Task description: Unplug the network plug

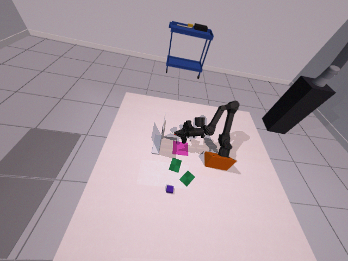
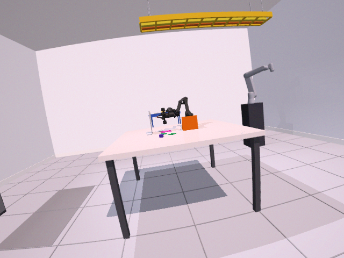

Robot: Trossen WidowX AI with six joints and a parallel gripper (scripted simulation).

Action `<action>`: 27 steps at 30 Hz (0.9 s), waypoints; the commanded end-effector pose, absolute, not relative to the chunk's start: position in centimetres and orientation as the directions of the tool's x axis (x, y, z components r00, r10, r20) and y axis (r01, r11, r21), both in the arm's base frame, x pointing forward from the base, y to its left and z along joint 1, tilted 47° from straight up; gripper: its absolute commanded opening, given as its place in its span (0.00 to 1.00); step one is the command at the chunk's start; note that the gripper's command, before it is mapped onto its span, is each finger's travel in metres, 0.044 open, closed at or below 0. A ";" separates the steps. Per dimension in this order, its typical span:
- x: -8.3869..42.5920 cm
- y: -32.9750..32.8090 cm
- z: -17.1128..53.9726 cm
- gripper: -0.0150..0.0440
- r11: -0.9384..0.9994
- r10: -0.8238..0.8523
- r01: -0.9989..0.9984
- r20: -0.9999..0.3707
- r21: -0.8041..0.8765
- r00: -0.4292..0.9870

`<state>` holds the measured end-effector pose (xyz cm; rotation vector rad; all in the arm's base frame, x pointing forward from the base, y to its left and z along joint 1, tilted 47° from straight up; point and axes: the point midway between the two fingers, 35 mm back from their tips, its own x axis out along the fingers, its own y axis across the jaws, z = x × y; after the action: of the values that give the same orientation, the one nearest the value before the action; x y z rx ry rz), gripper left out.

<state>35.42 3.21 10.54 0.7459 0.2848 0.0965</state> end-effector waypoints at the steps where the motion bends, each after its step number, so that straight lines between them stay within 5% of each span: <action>1: 35.1 3.2 10.7 0.25 0.729 0.183 0.015 -0.215 0.685 0.959; 27: 34.1 5.5 13.5 0.25 0.730 0.185 0.015 -0.219 0.684 0.958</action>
<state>34.37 5.07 12.59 0.7433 0.2913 0.0962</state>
